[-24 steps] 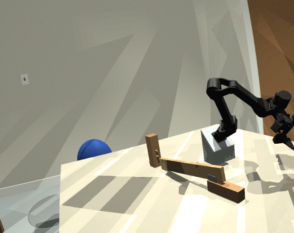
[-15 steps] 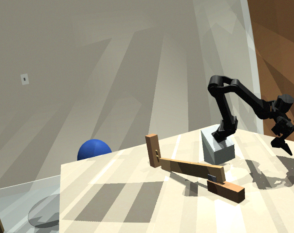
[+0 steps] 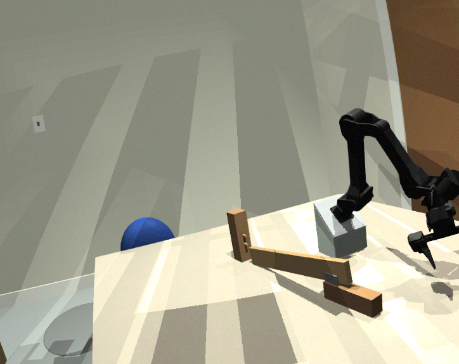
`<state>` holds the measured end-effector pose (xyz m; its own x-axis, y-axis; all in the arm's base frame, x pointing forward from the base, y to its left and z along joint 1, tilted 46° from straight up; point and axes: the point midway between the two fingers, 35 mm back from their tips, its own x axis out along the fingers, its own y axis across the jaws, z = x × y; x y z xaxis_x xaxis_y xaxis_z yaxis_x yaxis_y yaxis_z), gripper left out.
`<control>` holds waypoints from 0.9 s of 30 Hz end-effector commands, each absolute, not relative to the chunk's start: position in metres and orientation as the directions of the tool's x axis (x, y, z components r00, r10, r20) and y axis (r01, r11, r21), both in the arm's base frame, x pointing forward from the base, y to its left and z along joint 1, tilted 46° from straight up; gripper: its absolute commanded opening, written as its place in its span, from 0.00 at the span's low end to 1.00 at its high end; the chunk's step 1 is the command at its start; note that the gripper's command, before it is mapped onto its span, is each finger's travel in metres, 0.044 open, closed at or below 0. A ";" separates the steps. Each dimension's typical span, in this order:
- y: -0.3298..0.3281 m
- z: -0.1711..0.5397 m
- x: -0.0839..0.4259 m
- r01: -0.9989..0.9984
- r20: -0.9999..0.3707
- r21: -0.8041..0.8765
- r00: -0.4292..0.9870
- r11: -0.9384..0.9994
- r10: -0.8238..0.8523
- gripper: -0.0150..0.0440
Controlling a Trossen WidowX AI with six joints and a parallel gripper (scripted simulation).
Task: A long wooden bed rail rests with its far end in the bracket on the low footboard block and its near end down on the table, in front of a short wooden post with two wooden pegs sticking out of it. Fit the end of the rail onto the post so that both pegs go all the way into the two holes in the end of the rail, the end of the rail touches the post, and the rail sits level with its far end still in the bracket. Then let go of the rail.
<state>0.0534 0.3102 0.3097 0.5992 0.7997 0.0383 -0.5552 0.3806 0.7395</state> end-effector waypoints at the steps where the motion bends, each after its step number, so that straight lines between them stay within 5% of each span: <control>1: 0.313 0.311 0.088 -0.582 0.022 0.644 0.662 0.496 0.749 1.00; 15: 0.278 0.298 0.237 -0.452 -0.087 0.173 0.878 0.875 0.471 1.00; 27: 0.197 0.275 0.345 -0.265 -0.208 -0.199 0.952 0.943 0.224 1.00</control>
